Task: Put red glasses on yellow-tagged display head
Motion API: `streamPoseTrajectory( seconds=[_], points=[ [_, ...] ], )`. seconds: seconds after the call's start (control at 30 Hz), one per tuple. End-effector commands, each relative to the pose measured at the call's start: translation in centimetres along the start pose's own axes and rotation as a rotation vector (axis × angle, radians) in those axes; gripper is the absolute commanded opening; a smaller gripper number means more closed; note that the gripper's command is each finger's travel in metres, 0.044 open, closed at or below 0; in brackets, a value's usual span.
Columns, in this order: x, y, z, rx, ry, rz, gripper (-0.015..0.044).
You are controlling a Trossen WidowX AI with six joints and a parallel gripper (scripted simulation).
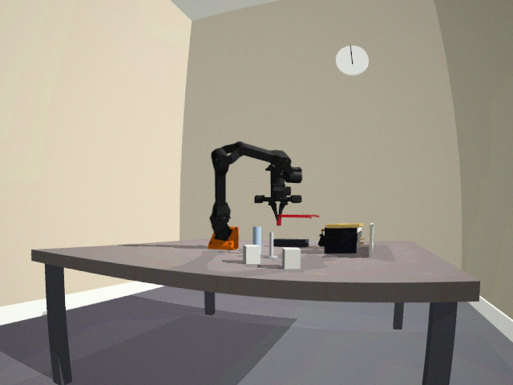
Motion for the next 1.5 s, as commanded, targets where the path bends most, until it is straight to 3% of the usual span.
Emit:
streamPoseTrajectory(
  seconds=[0.0,0.17,1.47],
  points=[
    [-0.1,-0.2,0.2,-0.003,0.018,0.109,0.0000],
    [-0.3,-0.5,0.8,-0.022,0.044,0.224,0.0000],
    [-0.4,-0.2,4.6,-0.009,0.005,0.226,0.0000]
  ],
)
Point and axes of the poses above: the point midway between the two fingers, 35 mm back from their tips, its own z axis out along the fingers, its own y axis across the jaws, x = y × z, the point moved 7 cm from there along -z, back along the fingers, and after that the axes turned 13 degrees about -z, right-handed, at the moved point
